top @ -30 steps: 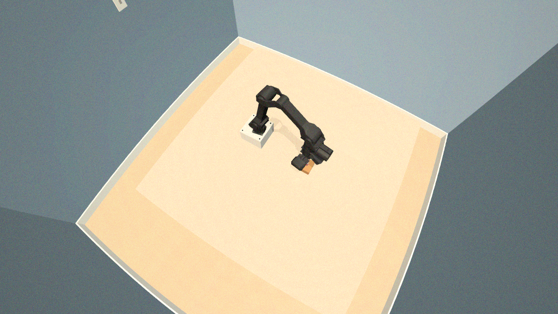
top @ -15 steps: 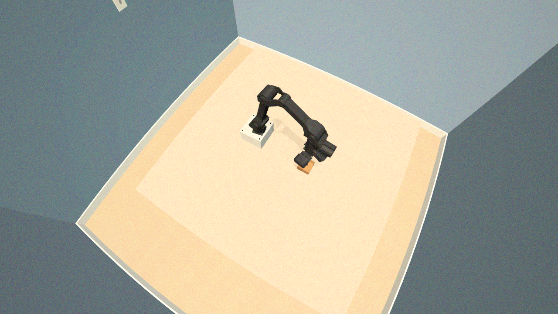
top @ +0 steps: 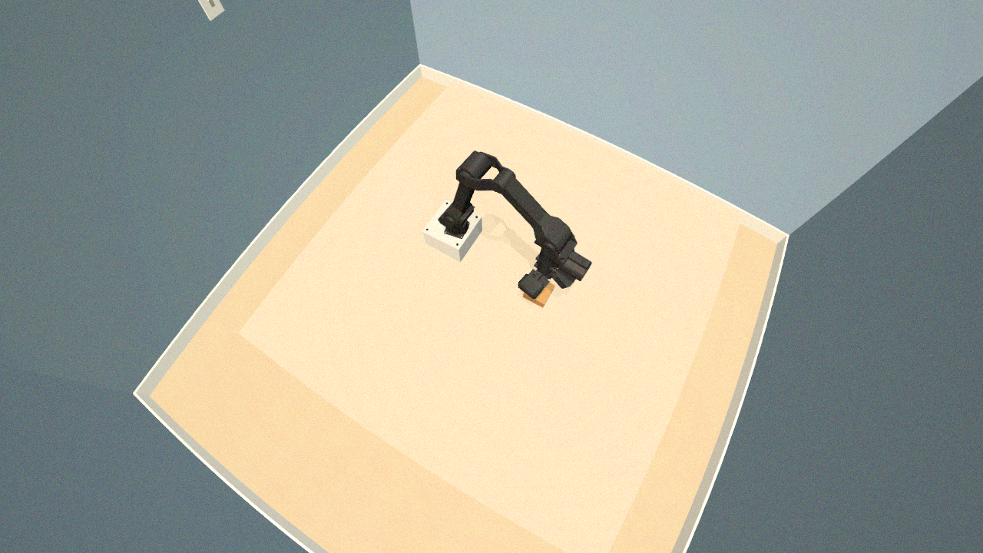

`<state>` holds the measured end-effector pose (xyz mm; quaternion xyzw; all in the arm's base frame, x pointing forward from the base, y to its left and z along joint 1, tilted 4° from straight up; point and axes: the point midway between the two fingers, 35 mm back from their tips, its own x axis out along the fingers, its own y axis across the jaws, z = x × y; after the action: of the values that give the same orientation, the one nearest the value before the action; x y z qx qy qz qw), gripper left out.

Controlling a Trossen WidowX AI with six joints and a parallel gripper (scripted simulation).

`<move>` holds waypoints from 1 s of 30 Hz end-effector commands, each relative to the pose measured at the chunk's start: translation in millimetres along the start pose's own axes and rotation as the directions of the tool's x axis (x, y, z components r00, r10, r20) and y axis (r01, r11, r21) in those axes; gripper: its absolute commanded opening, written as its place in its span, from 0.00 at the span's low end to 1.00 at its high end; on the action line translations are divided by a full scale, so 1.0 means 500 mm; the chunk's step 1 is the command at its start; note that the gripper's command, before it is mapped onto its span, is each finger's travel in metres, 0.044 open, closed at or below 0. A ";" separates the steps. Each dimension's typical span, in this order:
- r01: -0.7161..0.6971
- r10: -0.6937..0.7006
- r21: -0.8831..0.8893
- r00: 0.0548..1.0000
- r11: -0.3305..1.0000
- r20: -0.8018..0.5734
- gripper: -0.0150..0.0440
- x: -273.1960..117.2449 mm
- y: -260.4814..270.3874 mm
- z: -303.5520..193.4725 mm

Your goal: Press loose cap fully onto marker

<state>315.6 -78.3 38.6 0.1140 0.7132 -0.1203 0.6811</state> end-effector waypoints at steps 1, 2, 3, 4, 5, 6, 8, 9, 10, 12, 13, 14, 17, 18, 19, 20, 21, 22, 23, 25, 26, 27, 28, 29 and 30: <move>-0.002 0.002 0.003 1.000 1.000 -0.004 0.25 0.016 0.001 -0.002; -0.002 0.002 0.003 1.000 1.000 -0.004 0.25 0.019 0.001 -0.002; -0.002 0.002 0.003 1.000 1.000 -0.004 0.25 0.022 0.001 -0.002; -0.002 0.002 0.003 1.000 1.000 -0.004 0.25 0.025 0.001 -0.002; -0.002 0.002 0.003 1.000 1.000 -0.004 0.25 0.029 0.001 -0.002; -0.002 0.002 0.003 1.000 1.000 -0.004 0.25 0.032 0.001 -0.002; -0.002 0.002 0.003 1.000 1.000 -0.004 0.25 0.039 0.000 -0.003; -0.002 0.002 0.003 1.000 1.000 -0.004 0.25 0.042 0.000 -0.003; -0.002 0.002 0.003 1.000 1.000 -0.004 0.25 0.045 0.000 -0.003; -0.002 0.002 0.003 1.000 1.000 -0.004 0.25 0.051 0.000 -0.003; -0.002 0.002 0.003 1.000 1.000 -0.004 0.25 0.055 0.000 -0.004; -0.002 0.002 0.003 1.000 1.000 -0.004 0.25 0.058 0.000 -0.004; -0.002 0.002 0.003 1.000 1.000 -0.004 0.25 0.067 0.000 -0.005; -0.002 0.002 0.003 1.000 1.000 -0.004 0.25 0.070 0.000 -0.005; -0.002 0.002 0.003 1.000 1.000 -0.004 0.25 0.071 0.000 -0.005; -0.002 0.002 0.003 1.000 1.000 -0.004 0.25 0.072 0.000 -0.005; -0.002 0.002 0.003 1.000 1.000 -0.004 0.25 0.072 0.000 -0.005; -0.002 0.002 0.003 1.000 1.000 -0.004 0.25 0.072 0.000 -0.005; -0.002 0.002 0.003 1.000 1.000 -0.004 0.25 0.072 0.000 -0.005; -0.002 0.002 0.003 1.000 1.000 -0.004 0.25 0.072 0.000 -0.005; -0.002 0.002 0.003 1.000 1.000 -0.004 0.25 0.072 0.000 -0.005; -0.002 0.002 0.003 1.000 1.000 -0.004 0.25 0.072 0.000 -0.005; -0.002 0.002 0.003 1.000 1.000 -0.004 0.25 0.072 0.000 -0.005; -0.002 0.002 0.003 1.000 1.000 -0.004 0.25 0.072 0.000 -0.005; -0.004 0.004 0.001 1.000 1.000 -0.006 0.30 0.071 0.001 -0.005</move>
<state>311.5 -76.9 3.3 0.1161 0.7149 -0.1189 0.6791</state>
